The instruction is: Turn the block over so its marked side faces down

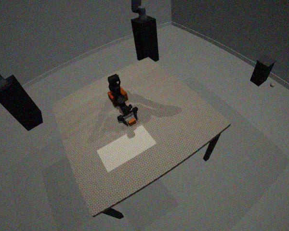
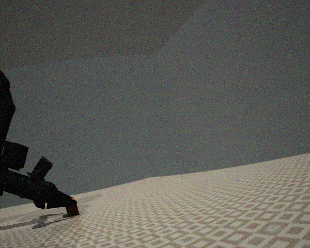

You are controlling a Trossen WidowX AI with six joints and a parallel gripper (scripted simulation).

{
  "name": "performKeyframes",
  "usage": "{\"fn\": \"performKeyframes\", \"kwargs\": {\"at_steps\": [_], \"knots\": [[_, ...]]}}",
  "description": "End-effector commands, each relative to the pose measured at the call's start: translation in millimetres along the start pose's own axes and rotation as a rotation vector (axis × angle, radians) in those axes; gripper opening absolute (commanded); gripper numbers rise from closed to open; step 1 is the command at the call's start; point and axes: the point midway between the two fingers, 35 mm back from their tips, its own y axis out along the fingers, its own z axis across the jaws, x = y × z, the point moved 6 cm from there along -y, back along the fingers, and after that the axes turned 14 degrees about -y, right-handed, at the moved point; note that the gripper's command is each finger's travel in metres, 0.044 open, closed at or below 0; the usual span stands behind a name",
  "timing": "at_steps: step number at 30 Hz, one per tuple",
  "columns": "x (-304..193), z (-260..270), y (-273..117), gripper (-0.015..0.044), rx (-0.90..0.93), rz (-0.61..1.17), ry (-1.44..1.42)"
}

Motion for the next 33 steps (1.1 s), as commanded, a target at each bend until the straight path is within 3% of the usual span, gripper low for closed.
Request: {"fn": "performKeyframes", "kwargs": {"at_steps": [1,20,27,33], "knots": [[0,0,0,0.0440,0.004,-0.002,0.003],[0,0,0,0.0440,0.006,0.002,0.003],[23,-8,11,0.0440,0.050,0.177,0.009],[54,-16,-7,0.0440,0.093,0.346,0.010]]}}
